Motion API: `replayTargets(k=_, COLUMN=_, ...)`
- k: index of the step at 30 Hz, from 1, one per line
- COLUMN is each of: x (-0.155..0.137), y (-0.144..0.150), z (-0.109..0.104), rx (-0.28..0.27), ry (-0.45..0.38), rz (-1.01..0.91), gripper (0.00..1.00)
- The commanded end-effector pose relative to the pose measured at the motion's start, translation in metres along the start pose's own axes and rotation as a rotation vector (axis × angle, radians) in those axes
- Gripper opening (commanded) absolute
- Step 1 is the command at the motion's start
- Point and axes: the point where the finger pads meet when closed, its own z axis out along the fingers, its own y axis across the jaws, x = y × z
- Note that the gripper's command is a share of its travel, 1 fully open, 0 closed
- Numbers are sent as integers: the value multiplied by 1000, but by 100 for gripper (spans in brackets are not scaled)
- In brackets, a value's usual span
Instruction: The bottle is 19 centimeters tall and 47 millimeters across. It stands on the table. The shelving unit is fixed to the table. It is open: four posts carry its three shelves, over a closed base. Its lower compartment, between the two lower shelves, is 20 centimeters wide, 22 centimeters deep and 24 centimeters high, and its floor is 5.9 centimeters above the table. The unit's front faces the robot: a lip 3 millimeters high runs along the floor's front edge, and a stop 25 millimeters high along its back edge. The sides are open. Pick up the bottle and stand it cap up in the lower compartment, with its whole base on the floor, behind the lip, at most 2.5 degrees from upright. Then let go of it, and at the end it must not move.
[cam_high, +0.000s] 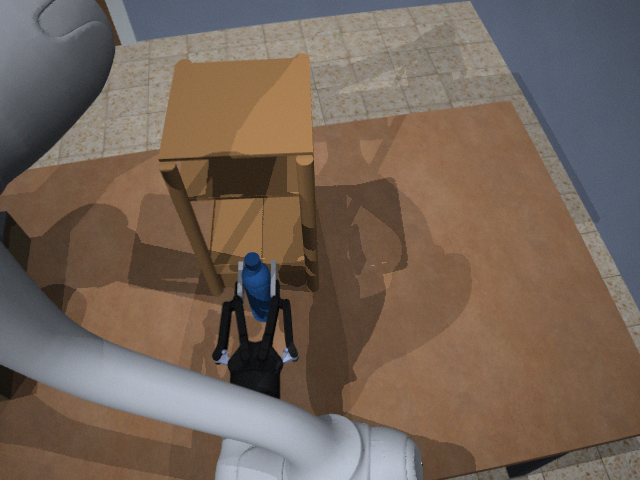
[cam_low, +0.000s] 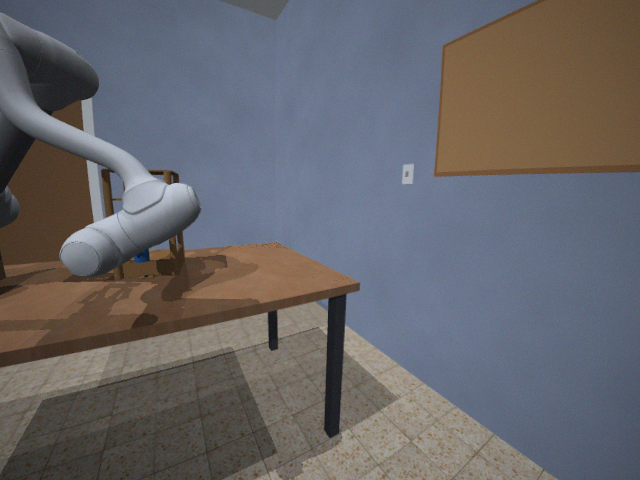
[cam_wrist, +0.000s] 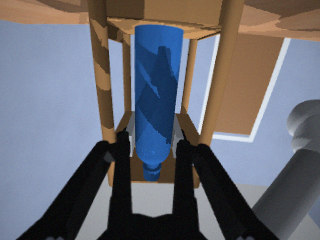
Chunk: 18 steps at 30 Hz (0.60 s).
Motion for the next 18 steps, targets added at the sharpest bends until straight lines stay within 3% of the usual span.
replayTargets(k=1, x=0, y=5, z=0, rx=0, ry=0, rz=0, gripper=0)
replayTargets(k=18, x=0, y=11, z=0, rx=0, ry=0, rz=0, gripper=0)
